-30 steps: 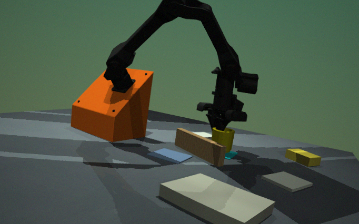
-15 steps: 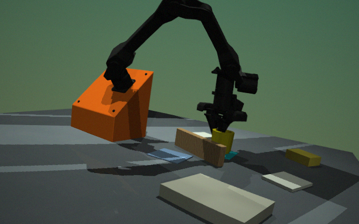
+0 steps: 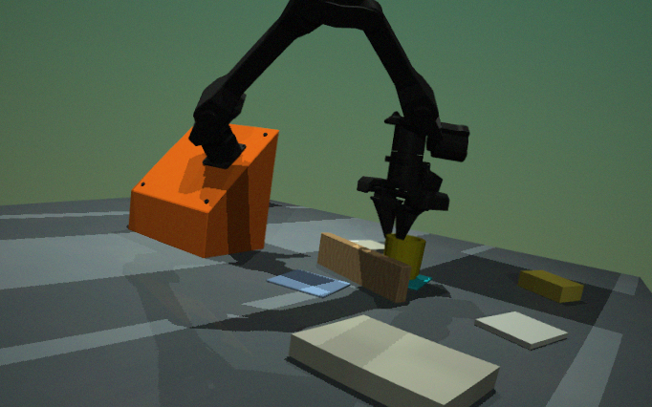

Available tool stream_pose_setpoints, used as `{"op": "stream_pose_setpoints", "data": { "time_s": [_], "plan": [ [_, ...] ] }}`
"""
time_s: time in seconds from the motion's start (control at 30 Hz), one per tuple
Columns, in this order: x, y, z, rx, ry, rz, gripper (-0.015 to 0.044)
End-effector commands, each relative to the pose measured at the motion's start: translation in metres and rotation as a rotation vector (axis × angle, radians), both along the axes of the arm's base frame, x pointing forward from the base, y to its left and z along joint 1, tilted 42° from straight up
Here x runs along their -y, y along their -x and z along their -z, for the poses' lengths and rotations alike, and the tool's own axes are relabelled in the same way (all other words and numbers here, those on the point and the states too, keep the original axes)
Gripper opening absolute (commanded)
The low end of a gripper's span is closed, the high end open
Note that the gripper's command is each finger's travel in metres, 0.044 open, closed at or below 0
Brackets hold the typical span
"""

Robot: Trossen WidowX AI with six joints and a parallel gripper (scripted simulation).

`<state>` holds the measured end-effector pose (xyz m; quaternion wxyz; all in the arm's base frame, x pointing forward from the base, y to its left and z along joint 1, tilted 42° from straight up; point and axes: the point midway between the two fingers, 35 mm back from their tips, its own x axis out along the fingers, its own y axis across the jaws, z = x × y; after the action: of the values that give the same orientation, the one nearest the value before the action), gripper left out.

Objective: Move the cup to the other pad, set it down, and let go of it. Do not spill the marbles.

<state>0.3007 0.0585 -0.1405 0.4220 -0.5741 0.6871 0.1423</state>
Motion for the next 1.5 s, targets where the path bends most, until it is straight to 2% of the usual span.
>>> {"op": "stream_pose_setpoints", "data": {
  "time_s": [0.0, 0.47, 0.83, 1.2, 1.47],
  "plan": [
    [-0.008, -0.003, -0.007, 0.01, -0.009, 0.003, 0.0147],
    [-0.021, 0.003, -0.024, 0.006, -0.006, 0.001, 0.0147],
    [-0.022, 0.003, -0.025, 0.002, 0.0, -0.003, 0.0435],
    [-0.06, 0.009, -0.069, 0.005, -0.008, 0.001, 0.044],
    [-0.059, 0.009, -0.066, 0.005, -0.004, -0.009, 0.044]
  ]
}}
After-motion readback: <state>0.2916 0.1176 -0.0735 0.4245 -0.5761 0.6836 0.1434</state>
